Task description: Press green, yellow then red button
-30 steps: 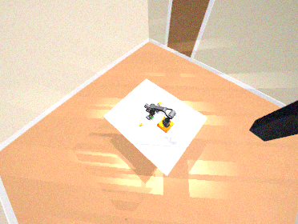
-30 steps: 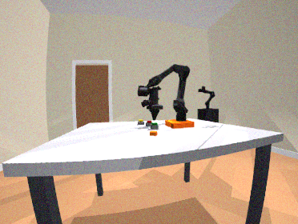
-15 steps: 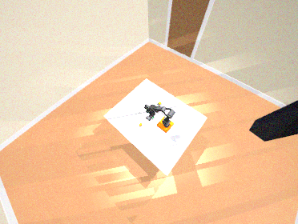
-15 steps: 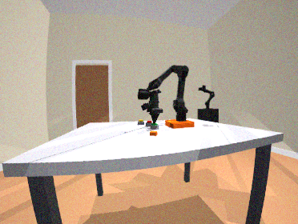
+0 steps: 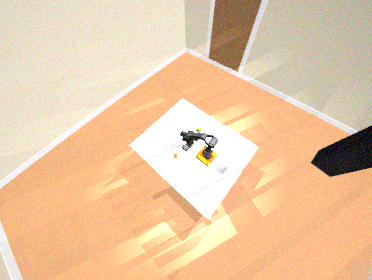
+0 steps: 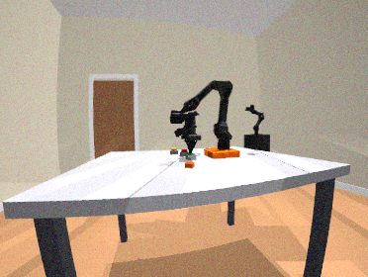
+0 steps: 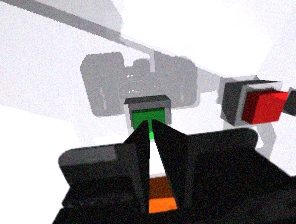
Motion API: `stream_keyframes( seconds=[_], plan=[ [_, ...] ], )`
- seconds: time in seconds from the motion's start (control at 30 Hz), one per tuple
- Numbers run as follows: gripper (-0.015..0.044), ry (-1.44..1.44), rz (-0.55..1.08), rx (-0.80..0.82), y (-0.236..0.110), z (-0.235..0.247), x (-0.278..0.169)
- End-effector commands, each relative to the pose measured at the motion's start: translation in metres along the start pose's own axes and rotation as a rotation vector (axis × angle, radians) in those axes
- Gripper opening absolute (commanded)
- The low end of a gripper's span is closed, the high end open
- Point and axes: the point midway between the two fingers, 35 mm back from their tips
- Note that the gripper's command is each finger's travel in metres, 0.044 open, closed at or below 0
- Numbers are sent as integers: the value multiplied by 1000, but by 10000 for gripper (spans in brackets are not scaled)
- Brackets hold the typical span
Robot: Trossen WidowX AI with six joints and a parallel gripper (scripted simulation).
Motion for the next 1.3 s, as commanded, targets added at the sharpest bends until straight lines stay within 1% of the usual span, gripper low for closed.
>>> stream_keyframes(
  seconds=[0.0,0.07,0.17,0.37,0.4,0.5,0.57,0.8,0.93,1.07,1.27],
  plan=[
    [20,4,8,2,2,0,-2],
    [20,0,1,0,-3,0,0],
    [20,4,8,1,-30,0,-1],
    [20,4,8,1,-35,0,-1],
    [20,4,8,1,-41,0,-1],
    [20,4,8,1,-77,0,1],
    [20,4,8,1,-93,0,-1],
    [20,4,8,0,-96,-6,5],
    [20,4,7,-6,-100,-48,35],
    [20,3,7,-11,-102,-103,58],
    [20,3,6,-16,-100,-193,66]
  ],
)
Point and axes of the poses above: the point midway between the two fingers, 35 mm back from their tips, its own y axis out along the fingers, its own z axis across the jaws, x = y × z, and after that the axes turned 2 degrees about y, right-handed
